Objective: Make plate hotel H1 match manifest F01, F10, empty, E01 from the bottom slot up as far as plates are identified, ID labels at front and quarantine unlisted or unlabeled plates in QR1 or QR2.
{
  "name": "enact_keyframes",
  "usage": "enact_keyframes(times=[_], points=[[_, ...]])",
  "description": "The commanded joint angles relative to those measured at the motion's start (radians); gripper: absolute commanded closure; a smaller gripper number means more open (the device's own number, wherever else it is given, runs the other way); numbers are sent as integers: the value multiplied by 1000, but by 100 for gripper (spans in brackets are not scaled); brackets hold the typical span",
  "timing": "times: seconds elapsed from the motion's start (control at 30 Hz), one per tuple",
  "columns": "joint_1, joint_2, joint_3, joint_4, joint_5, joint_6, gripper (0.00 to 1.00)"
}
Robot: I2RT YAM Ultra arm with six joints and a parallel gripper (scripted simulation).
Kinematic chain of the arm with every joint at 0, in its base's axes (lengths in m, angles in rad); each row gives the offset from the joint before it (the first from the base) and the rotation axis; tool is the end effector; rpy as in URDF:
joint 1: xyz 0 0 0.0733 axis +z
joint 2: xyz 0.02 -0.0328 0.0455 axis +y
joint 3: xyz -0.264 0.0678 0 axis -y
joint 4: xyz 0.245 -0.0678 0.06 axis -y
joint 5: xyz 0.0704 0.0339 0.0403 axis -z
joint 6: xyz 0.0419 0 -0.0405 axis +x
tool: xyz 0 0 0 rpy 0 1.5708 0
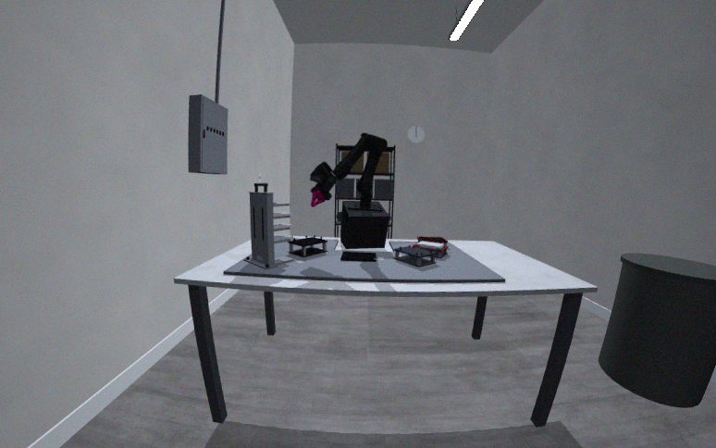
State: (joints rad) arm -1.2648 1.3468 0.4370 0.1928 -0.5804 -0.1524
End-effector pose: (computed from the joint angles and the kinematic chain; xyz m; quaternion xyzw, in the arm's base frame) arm 0.0948 -0.2201 0.1502 0.3599 0.8033 -0.0604 0.4707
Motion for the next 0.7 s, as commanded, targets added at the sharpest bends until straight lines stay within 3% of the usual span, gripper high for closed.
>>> enact_keyframes(times=[0.0, 0.23, 0.27, 0.53, 0.67], points=[[-23, 12, 20, 4, -43, -39, 100], [-85, 78, 58, 1, -89, -91, 100], [-89, 67, 66, -21, -92, -95, 0], [-125, -11, 134, -187, -118, -126, 0], [-134, -27, 153, -227, -125, -135, 0]])
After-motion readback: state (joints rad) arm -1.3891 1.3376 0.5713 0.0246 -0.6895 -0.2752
